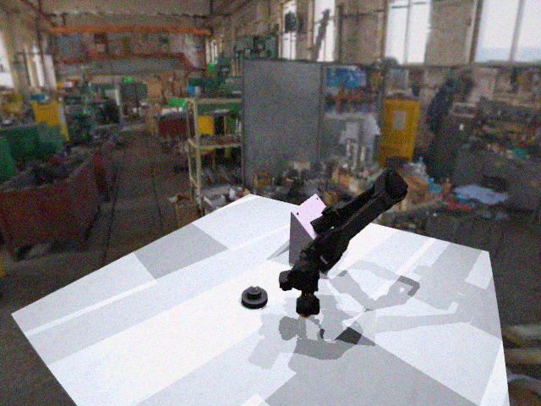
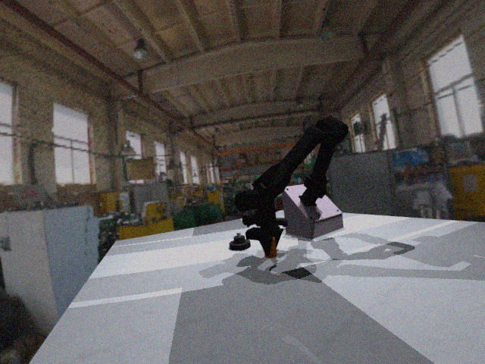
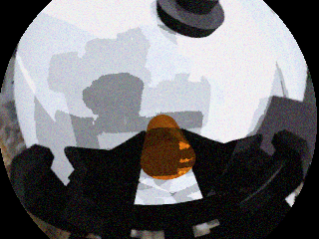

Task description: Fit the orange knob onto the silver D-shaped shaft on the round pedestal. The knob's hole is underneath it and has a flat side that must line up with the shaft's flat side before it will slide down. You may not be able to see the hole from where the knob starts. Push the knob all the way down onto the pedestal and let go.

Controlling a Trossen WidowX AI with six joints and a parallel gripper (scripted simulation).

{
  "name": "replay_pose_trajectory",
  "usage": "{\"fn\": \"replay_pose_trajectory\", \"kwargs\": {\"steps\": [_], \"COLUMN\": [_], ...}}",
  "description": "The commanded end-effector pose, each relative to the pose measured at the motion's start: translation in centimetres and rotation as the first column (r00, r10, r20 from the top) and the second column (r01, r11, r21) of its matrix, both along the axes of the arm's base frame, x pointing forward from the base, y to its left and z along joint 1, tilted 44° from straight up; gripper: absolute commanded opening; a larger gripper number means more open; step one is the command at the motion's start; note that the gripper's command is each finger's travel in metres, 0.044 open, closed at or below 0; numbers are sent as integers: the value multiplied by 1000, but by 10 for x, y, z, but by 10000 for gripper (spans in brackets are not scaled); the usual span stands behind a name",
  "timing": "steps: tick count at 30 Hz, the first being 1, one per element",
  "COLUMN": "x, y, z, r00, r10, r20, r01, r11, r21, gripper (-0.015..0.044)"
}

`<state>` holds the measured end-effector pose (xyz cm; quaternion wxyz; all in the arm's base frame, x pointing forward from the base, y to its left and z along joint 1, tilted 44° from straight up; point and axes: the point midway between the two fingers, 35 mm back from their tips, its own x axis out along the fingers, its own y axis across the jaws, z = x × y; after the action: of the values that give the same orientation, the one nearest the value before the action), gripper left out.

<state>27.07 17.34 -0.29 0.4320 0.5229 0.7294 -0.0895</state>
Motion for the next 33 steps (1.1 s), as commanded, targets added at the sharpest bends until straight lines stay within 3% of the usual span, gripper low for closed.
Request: {"fn": "replay_pose_trajectory", "kwargs": {"steps": [1,14,22,33], "x": [0,0,7,6], "y": [0,0,-56,-47], "z": [0,0,58,48], "r00": [1000,1000,1000,1000], "r10": [1,1,-4,-4], "r20": [0,0,-2,-2], "r01": [-1,-1,4,4], "r11": [1000,1000,1000,1000], "r21": [0,0,-4,-3], "gripper": [240,240,440,440]}}
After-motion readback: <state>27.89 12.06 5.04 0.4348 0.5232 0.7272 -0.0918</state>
